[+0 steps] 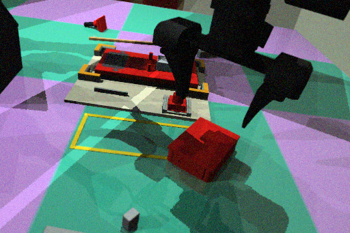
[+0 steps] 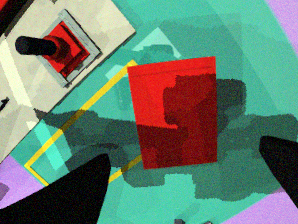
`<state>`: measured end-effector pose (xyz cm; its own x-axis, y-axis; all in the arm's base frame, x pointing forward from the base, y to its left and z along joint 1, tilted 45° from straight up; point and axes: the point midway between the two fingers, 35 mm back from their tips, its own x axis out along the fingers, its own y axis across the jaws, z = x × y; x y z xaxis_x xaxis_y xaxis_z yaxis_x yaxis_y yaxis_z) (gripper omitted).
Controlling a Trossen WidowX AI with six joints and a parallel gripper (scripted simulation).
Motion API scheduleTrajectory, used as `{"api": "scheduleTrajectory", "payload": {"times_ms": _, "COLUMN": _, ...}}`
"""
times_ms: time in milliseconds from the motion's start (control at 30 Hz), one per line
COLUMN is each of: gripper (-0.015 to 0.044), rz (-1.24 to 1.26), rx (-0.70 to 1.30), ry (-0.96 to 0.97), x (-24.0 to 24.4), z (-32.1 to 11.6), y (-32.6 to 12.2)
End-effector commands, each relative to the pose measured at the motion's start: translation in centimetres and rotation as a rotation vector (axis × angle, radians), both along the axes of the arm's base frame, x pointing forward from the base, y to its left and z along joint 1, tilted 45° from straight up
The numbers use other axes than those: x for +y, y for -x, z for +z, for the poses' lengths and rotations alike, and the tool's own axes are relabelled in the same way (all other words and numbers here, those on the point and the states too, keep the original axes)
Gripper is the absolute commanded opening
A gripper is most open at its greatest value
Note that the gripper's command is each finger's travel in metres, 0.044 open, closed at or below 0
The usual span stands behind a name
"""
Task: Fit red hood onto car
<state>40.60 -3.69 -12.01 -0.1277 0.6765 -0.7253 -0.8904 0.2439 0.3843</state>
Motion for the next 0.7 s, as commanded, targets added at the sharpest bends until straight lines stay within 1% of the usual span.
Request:
{"api": "scheduleTrajectory", "payload": {"times_ms": 0, "gripper": 0.044, "rz": 0.0, "rx": -0.001, "ry": -0.005, "x": 0.32, "z": -0.18, "y": -0.01}}
{"api": "scheduleTrajectory", "payload": {"times_ms": 667, "gripper": 0.044, "rz": 0.0, "rx": -0.001, "ry": -0.006, "x": 1.26, "z": -1.17, "y": 0.07}}
